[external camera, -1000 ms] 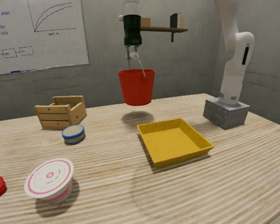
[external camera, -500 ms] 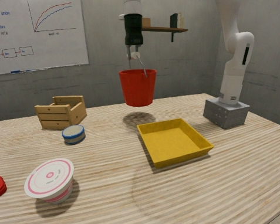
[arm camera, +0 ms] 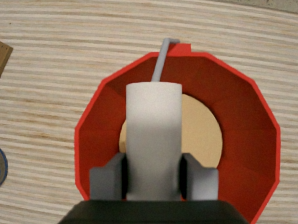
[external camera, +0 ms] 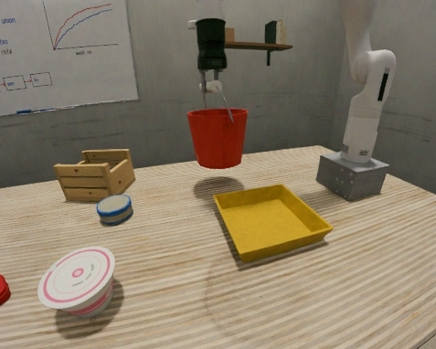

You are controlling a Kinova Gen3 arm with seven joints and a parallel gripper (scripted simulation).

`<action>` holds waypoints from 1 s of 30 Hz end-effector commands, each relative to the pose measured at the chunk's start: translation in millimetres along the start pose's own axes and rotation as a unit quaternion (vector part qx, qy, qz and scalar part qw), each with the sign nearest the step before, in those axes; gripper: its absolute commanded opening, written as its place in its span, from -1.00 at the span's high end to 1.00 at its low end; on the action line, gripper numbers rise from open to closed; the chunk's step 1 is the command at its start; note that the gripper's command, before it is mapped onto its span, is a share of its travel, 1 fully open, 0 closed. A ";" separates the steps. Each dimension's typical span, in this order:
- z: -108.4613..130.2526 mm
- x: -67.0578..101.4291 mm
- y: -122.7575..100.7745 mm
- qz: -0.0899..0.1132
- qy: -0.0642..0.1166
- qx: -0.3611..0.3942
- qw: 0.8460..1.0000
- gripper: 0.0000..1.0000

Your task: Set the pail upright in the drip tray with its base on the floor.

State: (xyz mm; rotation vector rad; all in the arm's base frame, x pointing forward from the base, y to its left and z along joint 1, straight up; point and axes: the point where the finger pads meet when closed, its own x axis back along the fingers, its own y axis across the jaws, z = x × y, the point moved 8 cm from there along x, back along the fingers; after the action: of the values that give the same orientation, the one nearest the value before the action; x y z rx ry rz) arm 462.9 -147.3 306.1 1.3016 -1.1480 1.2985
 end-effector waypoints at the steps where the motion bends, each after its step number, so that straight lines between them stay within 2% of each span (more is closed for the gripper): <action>1: -4.9 1.0 0.2 0.001 0.001 0.000 1.000 1.00; 21: -44.7 0.9 3.3 0.001 0.000 0.000 1.000 1.00; 30: -70.3 0.9 5.3 0.001 0.000 0.000 1.000 1.00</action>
State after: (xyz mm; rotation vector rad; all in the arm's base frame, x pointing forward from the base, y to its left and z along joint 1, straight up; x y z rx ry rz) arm 449.6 -82.6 306.2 1.3014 -1.1479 1.2986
